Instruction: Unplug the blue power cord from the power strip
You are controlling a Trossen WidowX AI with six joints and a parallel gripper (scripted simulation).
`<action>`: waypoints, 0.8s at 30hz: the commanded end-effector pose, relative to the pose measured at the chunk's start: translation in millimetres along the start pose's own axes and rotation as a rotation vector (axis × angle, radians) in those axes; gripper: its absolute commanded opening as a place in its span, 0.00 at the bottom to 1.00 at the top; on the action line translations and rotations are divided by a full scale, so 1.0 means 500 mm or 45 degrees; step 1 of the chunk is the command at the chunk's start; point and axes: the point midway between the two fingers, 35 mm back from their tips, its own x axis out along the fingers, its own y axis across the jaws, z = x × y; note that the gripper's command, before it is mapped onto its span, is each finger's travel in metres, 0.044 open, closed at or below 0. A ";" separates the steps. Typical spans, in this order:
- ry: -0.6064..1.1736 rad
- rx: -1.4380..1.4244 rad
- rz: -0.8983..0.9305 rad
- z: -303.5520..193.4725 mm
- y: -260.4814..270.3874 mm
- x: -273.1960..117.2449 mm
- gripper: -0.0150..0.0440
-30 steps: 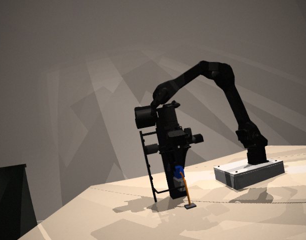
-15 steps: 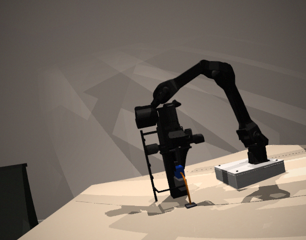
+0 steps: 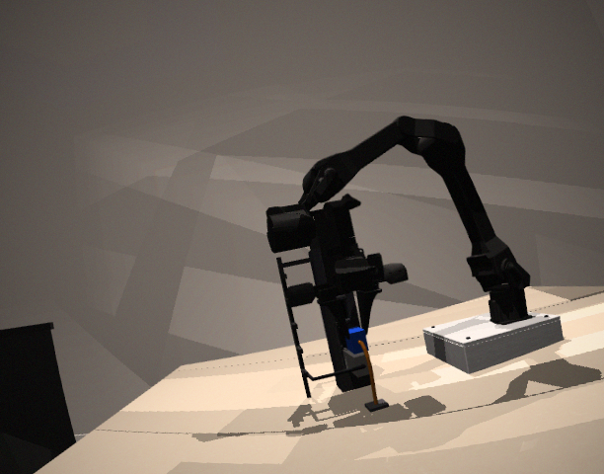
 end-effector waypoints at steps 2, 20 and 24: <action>-0.081 -0.055 -0.002 0.068 0.005 -0.009 0.25; -0.081 -0.056 0.000 0.095 0.006 -0.016 1.00; -0.085 -0.056 0.000 0.165 0.012 -0.035 1.00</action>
